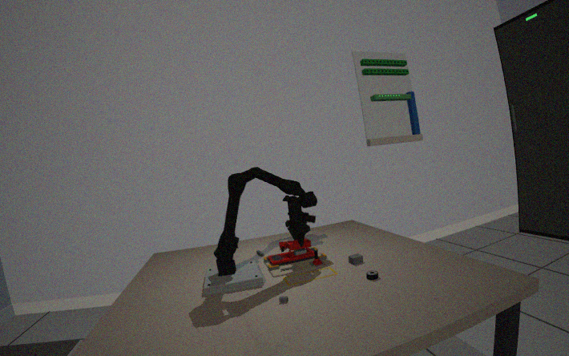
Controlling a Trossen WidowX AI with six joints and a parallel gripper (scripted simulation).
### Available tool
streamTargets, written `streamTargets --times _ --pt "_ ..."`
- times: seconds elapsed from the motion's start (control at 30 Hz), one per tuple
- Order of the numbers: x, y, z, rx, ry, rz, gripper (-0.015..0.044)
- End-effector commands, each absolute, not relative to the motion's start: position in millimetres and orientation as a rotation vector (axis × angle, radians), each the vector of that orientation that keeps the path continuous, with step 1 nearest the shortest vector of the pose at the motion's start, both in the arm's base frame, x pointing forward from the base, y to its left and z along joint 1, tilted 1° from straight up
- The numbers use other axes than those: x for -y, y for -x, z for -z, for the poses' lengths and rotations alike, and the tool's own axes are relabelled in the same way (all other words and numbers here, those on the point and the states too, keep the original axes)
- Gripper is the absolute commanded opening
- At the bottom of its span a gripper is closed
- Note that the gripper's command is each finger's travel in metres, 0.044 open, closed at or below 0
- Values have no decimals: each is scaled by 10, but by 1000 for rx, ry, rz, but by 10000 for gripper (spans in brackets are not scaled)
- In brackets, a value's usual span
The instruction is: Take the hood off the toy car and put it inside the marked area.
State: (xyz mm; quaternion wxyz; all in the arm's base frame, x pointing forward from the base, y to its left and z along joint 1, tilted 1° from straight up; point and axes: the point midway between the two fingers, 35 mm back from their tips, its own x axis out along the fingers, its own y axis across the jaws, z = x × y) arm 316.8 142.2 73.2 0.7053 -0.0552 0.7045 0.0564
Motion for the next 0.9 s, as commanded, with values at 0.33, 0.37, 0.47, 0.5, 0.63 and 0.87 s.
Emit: streamTargets --times 0.33,0.37,0.47,0.5,0.63,0.87 --pt "-1421 -3187 -1084 -1557 120 -128 0" --pt "-1396 -3196 -1085 -1557 120 -128 0" --pt "-1256 -3243 -1090 -1556 121 -127 0" --pt "-1206 -3259 -1091 -1556 121 -127 0" --pt "-1005 -3312 -1098 -1555 122 -126 0" --pt "-648 -3375 -1111 -1554 123 -124 0"
